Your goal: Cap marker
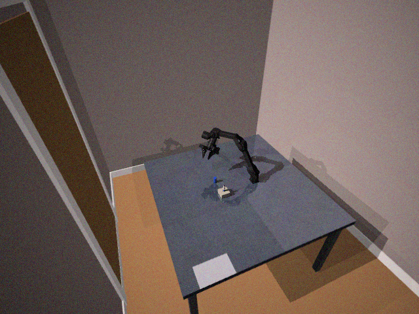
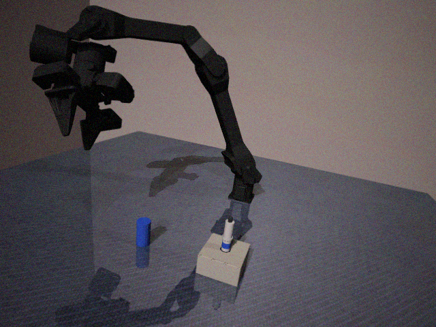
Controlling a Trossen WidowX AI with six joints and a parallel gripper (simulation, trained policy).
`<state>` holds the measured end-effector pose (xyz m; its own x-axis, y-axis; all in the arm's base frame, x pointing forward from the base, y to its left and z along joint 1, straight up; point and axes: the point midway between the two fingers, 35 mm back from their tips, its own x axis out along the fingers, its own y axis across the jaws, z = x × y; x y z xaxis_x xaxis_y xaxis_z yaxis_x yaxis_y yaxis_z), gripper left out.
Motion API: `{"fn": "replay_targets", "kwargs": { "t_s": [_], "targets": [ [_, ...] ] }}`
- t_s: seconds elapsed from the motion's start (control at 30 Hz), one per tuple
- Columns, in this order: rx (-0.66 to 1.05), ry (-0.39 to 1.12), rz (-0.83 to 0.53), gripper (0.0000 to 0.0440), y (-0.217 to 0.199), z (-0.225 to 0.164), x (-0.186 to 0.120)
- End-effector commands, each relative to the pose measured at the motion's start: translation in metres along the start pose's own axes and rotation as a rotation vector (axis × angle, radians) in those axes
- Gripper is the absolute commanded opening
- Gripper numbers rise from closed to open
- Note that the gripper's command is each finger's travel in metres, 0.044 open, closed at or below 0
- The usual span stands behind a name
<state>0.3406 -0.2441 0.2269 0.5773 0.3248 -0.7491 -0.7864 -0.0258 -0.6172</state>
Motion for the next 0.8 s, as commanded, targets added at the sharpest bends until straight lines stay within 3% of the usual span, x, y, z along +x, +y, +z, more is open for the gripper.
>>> {"fn": "replay_targets", "kwargs": {
  "t_s": [0.0,0.77],
  "targets": [
    [0.008,-0.005,0.053,0.0276,0.009,0.003,0.007],
    [0.018,0.009,0.301,0.0289,0.042,0.010,0.032]
  ]
}}
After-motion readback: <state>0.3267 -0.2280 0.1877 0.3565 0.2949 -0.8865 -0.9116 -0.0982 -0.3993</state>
